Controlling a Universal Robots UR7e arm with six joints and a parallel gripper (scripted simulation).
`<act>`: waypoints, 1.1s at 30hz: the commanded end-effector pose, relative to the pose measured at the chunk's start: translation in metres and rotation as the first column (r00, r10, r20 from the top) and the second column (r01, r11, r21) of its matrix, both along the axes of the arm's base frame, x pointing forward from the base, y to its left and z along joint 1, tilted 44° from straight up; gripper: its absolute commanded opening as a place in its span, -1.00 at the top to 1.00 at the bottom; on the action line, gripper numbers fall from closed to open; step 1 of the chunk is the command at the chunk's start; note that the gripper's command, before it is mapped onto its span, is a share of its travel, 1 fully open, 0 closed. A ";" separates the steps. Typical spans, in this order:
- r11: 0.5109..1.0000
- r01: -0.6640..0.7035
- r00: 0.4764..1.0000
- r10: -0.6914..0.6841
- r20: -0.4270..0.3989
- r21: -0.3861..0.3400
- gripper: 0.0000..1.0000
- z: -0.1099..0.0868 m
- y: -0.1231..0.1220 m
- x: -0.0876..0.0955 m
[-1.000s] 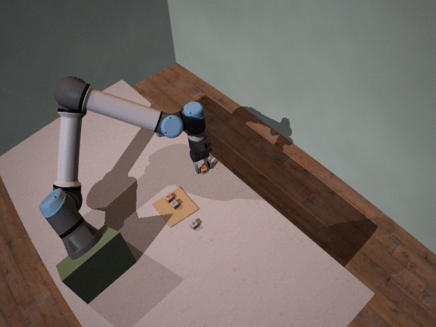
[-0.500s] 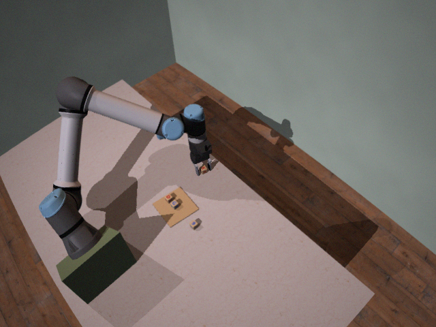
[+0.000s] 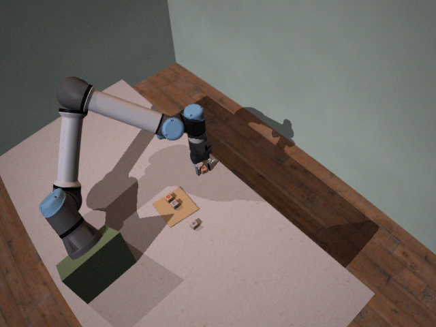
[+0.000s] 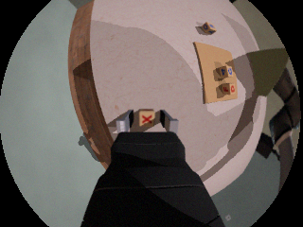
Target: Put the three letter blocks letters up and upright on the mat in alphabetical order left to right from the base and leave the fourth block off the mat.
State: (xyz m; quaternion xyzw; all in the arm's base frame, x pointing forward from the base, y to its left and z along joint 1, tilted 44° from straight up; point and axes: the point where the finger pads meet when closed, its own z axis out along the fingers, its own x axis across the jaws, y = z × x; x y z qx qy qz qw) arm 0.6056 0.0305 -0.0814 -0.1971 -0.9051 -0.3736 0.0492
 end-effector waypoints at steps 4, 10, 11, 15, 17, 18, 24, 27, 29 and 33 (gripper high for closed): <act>1.000 0.001 1.000 -0.001 0.001 -0.001 -1.00 0.000 -0.001 0.000; 1.000 0.001 1.000 -0.001 0.001 -0.001 -1.00 0.000 -0.001 0.000; 1.000 0.001 1.000 -0.001 0.001 -0.001 -1.00 0.000 -0.001 0.000; 1.000 0.001 1.000 -0.001 0.001 -0.001 -0.58 0.000 -0.001 0.000; 1.000 0.001 1.000 -0.001 0.001 -0.001 -0.58 0.000 -0.001 0.000; 1.000 0.001 1.000 -0.001 0.001 -0.001 -0.58 0.000 -0.001 0.000; 1.000 0.001 1.000 -0.001 0.001 -0.001 -0.58 0.000 -0.001 0.000; 1.000 0.001 1.000 -0.001 0.001 -0.001 -0.58 0.000 -0.001 0.000; 1.000 0.001 1.000 -0.001 0.001 -0.001 -0.58 0.000 -0.001 0.000; 1.000 0.001 1.000 -0.001 0.001 -0.001 0.01 0.000 -0.001 0.000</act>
